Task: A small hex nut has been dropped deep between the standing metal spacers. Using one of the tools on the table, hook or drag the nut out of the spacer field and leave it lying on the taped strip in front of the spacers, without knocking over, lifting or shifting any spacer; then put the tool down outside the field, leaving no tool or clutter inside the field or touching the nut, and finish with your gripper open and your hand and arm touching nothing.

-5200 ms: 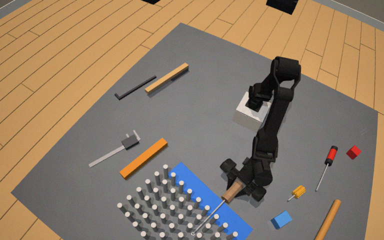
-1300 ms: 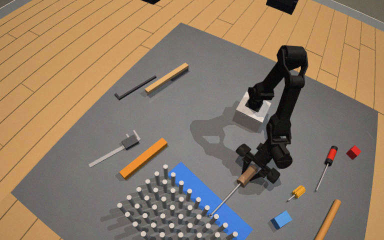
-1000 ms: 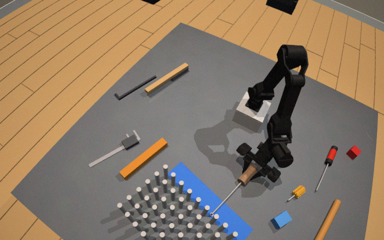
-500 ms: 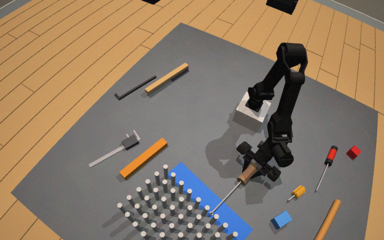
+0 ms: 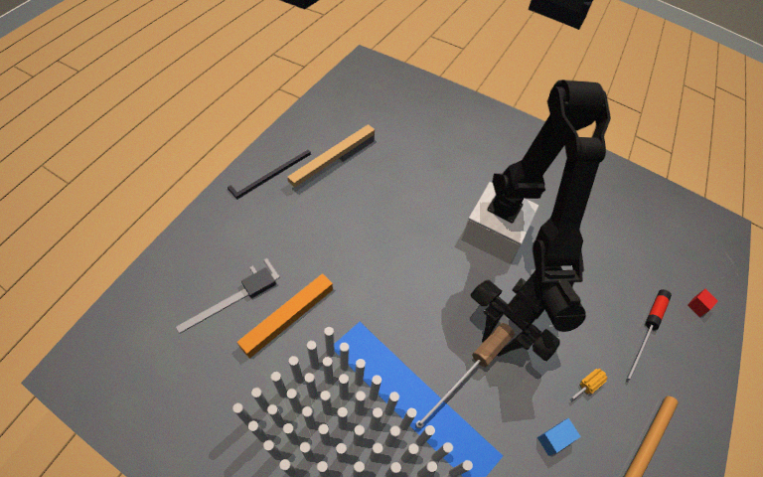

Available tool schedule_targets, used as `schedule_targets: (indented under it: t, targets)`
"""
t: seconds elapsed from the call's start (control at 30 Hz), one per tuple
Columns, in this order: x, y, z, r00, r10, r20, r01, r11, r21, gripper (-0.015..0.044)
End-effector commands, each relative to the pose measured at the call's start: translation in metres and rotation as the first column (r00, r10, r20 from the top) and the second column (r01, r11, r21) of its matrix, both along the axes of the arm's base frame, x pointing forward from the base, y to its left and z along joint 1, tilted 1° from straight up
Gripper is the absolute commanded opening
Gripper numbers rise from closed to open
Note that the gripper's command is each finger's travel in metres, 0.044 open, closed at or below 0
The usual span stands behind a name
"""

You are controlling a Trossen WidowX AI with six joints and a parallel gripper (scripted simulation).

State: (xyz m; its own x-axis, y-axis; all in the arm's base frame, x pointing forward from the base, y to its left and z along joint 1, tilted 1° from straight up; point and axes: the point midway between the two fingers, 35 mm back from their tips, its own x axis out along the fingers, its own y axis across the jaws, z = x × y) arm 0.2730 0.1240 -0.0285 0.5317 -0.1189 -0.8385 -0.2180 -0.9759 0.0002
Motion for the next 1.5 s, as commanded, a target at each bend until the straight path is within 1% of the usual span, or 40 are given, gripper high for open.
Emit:
schedule_targets:
  t: [0.0, 0.13, 0.43, 0.6, 0.9, 1.23, 1.27, 1.3, 1.37, 1.47]
  targets:
    - [0.004, 0.002, 0.007, 1.0, 0.004, 0.013, -0.004, 1.0, 0.009, 0.0]
    - [-0.004, 0.004, 0.008, 1.0, 0.004, 0.012, -0.004, 1.0, 0.01, 0.0]
    - [-0.04, 0.008, 0.014, 1.0, 0.0, 0.009, 0.0, 1.0, 0.01, 0.0]
    - [-0.036, 0.011, 0.027, 1.0, 0.0, 0.01, 0.0, 1.0, 0.01, 0.0]
    - [-0.027, 0.016, 0.08, 1.0, 0.0, 0.011, 0.0, 1.0, 0.012, 0.0]
    - [-0.032, 0.009, 0.142, 1.0, 0.003, 0.011, -0.003, 1.0, 0.011, 0.0]
    - [-0.032, 0.008, 0.145, 1.0, 0.003, 0.011, -0.003, 1.0, 0.011, 0.0]
    - [-0.032, 0.01, 0.128, 1.0, -0.002, -0.001, 0.002, 1.0, 0.007, 0.0]
    - [-0.03, 0.009, 0.128, 1.0, -0.029, 0.001, 0.029, 0.999, 0.023, 0.0]
    - [-0.026, 0.005, 0.13, 0.994, -0.109, 0.006, 0.108, 0.992, 0.07, 0.0]
